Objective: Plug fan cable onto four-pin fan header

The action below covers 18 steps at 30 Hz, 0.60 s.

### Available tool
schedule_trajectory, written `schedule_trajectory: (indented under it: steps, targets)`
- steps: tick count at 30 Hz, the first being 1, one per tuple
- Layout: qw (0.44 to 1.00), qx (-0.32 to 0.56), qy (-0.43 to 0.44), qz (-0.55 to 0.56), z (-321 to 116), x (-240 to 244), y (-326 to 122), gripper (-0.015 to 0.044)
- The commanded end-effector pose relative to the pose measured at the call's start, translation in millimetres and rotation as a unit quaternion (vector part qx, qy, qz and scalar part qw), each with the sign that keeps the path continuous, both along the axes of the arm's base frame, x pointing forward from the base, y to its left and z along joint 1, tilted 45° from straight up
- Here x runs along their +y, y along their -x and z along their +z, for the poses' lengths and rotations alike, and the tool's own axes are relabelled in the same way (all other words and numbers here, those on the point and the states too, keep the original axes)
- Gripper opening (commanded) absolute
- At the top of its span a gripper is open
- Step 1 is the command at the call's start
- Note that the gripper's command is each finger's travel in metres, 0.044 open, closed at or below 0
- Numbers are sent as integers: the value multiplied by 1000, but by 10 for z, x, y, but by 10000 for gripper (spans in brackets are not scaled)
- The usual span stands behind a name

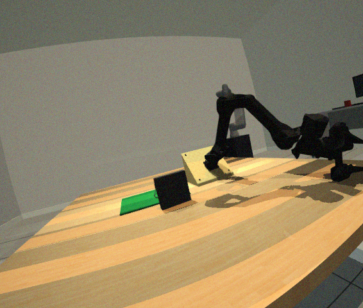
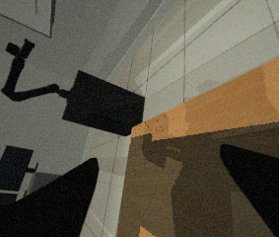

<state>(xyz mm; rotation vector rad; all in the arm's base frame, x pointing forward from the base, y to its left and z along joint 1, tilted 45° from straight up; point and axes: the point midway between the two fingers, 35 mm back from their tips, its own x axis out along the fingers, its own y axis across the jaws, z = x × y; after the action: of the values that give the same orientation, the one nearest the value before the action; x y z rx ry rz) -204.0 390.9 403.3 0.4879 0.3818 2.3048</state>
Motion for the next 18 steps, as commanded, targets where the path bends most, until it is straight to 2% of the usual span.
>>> schedule_trajectory:
  steps: [1, 9, 18]
  targets:
    - [998, -27, -21, -58, 66, 119, -355, 440]
    - [976, -115, -49, -176, 71, 331, -1175, 440]
    - [926, -220, -44, -304, -31, 401, -2241, 440]
